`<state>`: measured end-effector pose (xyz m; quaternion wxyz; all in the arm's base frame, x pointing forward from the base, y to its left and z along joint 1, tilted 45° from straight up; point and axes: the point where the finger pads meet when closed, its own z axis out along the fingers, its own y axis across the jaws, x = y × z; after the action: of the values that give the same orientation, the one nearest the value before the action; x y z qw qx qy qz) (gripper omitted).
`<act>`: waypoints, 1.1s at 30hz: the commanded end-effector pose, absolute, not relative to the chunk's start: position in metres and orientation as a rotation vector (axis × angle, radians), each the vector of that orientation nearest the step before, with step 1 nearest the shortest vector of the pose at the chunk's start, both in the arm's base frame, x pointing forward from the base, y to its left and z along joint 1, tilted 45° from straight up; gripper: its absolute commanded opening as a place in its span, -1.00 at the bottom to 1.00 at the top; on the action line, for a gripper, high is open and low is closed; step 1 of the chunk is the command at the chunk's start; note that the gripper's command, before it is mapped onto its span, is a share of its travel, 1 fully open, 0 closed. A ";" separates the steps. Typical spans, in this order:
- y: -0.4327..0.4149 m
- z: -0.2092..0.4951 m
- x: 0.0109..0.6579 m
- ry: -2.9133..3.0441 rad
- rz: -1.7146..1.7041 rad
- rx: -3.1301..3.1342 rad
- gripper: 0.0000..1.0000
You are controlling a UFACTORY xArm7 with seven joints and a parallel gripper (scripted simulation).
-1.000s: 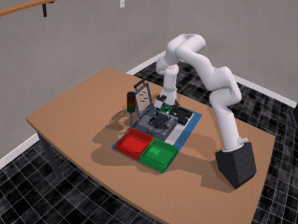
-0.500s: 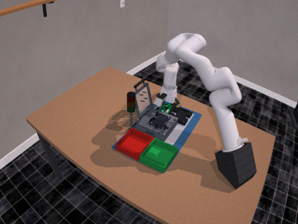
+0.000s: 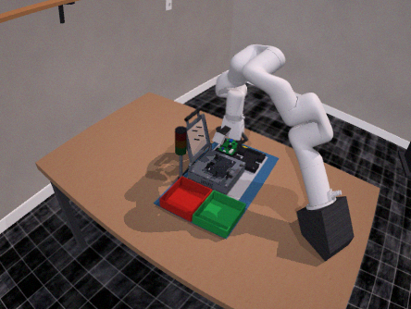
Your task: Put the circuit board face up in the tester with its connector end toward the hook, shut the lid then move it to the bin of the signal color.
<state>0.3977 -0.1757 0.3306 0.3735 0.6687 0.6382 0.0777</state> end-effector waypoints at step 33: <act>-0.148 0.381 0.357 1.633 0.199 1.711 0.58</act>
<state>0.3573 -0.1478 0.3799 0.3735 0.6687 0.6382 0.0777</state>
